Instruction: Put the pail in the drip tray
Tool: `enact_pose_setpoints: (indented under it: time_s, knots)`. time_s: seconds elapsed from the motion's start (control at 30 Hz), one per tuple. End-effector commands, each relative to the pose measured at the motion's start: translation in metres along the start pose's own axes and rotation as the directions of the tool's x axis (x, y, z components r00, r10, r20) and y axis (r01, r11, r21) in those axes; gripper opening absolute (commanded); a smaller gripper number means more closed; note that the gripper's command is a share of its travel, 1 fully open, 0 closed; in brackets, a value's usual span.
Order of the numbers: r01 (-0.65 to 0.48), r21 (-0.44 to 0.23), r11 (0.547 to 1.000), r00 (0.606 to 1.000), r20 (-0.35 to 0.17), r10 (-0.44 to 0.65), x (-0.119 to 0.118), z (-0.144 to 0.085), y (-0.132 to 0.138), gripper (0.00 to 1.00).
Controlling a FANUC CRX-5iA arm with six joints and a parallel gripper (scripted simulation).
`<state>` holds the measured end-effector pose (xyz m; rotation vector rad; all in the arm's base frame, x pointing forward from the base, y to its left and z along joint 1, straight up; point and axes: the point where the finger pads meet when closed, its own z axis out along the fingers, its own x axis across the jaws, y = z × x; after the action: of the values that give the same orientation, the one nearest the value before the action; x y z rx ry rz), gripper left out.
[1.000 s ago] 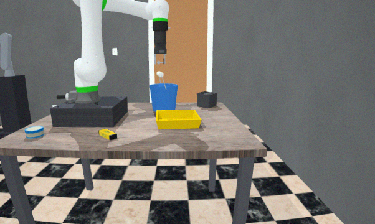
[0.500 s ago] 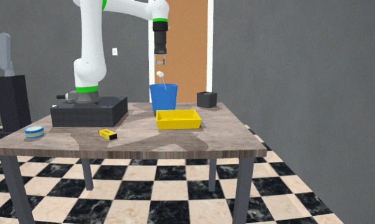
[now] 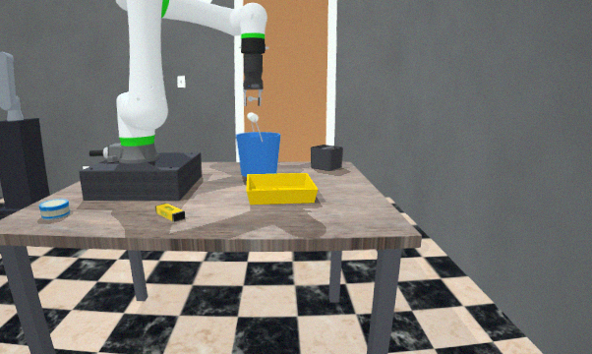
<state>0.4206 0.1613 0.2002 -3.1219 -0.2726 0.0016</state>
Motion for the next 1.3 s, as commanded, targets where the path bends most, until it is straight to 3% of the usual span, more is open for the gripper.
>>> enact_pose_setpoints:
  time_s: [0.0,0.77,1.27]
  knots:
    - [0.000,0.000,1.000,1.000,-0.003,0.000,0.001,0.004,0.000,1.00]
    - [0.000,0.000,1.000,1.000,-0.002,0.000,0.001,0.052,0.000,1.00]
    - [0.000,0.000,1.000,1.000,-0.002,0.000,0.001,0.062,0.000,1.00]
